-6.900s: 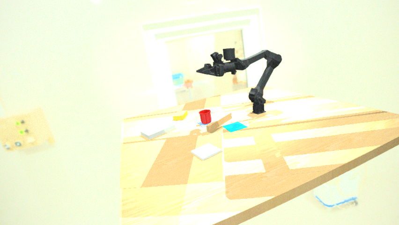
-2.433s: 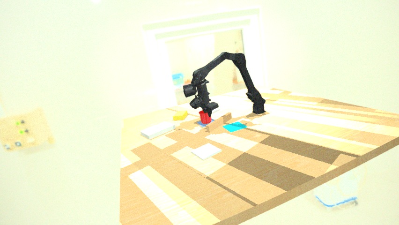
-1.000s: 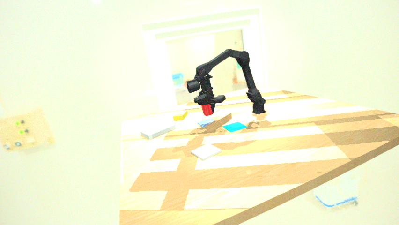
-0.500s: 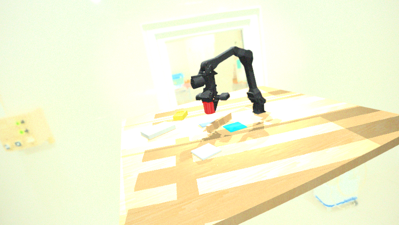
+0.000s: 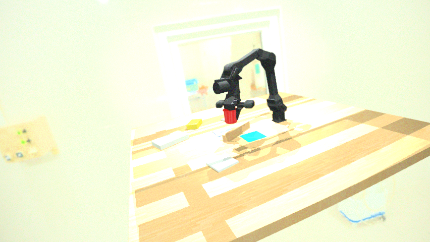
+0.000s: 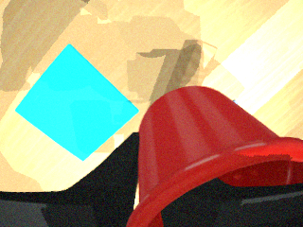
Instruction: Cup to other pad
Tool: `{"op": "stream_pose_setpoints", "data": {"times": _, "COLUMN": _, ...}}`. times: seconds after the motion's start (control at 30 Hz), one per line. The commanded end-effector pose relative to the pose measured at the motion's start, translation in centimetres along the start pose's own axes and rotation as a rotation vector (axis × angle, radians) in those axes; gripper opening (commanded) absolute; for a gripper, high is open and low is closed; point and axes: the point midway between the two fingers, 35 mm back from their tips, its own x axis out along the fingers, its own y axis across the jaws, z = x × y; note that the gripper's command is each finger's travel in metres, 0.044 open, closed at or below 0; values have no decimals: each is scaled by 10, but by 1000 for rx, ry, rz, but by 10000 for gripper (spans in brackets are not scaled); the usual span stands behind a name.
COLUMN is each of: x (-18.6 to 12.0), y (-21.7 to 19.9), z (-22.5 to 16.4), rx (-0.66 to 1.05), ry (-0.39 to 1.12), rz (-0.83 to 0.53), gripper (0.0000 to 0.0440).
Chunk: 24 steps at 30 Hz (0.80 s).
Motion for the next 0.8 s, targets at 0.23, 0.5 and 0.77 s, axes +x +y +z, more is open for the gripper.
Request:
{"op": "stream_pose_setpoints", "data": {"times": 0.23, "x": 3, "y": 34, "z": 10, "rx": -50, "ry": -31, "rz": -7, "gripper": 0}}
{"op": "stream_pose_setpoints", "data": {"times": 0.5, "x": 12, "y": 54, "z": 10, "rx": -68, "ry": -40, "rz": -11, "gripper": 0}}
{"op": "stream_pose_setpoints", "data": {"times": 0.77, "x": 28, "y": 67, "z": 5, "rx": -65, "ry": -44, "rz": -18, "gripper": 0}}
